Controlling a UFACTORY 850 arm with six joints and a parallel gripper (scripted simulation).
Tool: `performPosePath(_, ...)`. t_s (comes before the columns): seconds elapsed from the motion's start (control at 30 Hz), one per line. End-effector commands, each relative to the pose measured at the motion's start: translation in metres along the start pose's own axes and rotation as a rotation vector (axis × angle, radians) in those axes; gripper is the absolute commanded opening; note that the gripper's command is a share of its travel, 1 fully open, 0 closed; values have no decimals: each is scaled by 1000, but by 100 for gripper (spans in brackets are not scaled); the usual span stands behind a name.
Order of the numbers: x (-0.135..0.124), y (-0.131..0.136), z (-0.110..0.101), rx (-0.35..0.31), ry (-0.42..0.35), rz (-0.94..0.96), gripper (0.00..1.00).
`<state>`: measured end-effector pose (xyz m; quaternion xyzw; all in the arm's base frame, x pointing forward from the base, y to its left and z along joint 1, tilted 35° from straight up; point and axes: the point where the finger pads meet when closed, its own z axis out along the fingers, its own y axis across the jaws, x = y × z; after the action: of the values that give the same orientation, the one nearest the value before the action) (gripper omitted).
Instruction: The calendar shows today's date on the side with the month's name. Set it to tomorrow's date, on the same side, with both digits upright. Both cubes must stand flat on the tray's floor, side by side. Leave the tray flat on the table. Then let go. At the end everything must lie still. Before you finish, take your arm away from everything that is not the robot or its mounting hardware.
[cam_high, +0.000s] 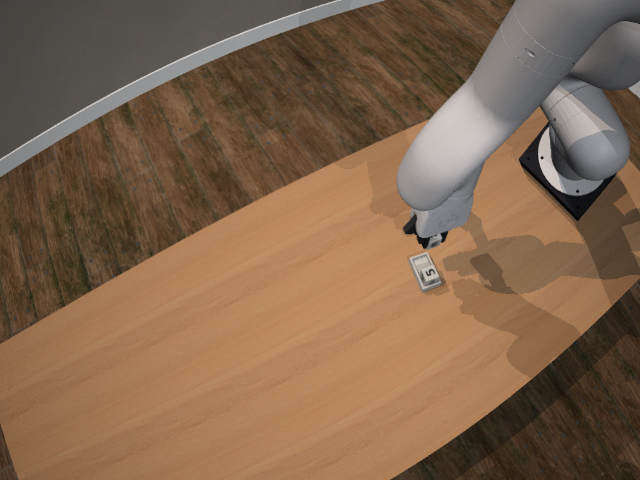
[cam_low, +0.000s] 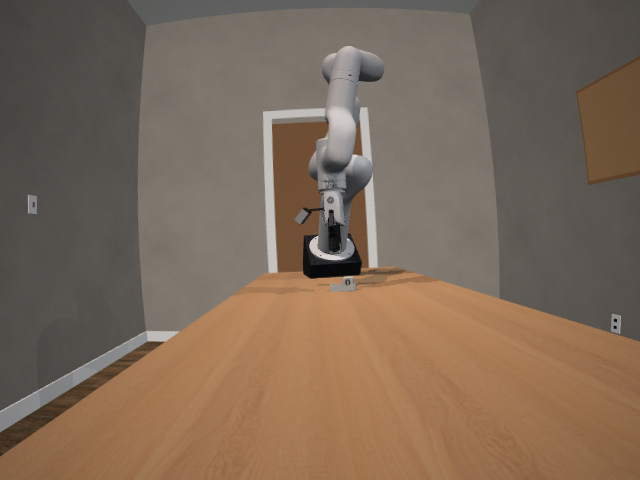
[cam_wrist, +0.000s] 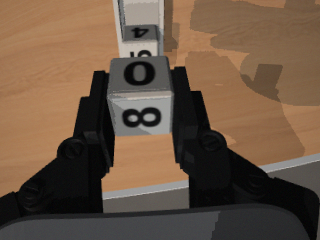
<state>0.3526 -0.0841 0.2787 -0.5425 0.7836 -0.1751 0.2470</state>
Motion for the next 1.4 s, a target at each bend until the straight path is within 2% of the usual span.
performPosePath(0.0, 0, -1, 0, 2, 0, 0, 27)
performPosePath(0.63, 0, -1, 20, 2, 0, 0, 27)
performPosePath(1.13, -1, -1, 53, 2, 0, 0, 27)
performPosePath(1.37, -1, -1, 61, 2, 1, 0, 27)
